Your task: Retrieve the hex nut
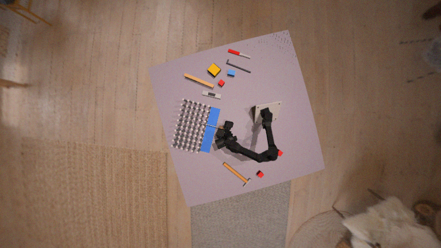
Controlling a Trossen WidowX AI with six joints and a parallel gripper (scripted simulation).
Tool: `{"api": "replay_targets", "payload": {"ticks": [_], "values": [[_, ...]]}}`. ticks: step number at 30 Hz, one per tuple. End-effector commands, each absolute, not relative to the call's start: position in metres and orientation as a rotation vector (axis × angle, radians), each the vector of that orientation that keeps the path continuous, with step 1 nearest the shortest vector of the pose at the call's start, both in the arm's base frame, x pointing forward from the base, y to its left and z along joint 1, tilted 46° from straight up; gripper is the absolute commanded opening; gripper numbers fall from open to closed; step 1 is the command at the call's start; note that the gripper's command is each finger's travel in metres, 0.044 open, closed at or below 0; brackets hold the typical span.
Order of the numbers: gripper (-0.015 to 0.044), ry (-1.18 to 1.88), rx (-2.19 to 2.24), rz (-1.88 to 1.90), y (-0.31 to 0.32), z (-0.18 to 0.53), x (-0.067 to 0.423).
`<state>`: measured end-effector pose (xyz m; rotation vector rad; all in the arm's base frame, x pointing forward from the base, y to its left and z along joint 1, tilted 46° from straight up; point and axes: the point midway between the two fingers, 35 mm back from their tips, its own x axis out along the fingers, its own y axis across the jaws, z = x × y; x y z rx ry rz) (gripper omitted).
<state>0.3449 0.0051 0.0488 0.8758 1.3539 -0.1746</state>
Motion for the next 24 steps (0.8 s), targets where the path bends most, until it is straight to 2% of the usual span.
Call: {"api": "replay_targets", "payload": {"ticks": [1,24], "values": [[0.0000,1.341,0.874,-0.172,0.001,0.050,0.350],[0.0000,1.341,0.874,-0.172,-0.007,0.046,0.363]]}}
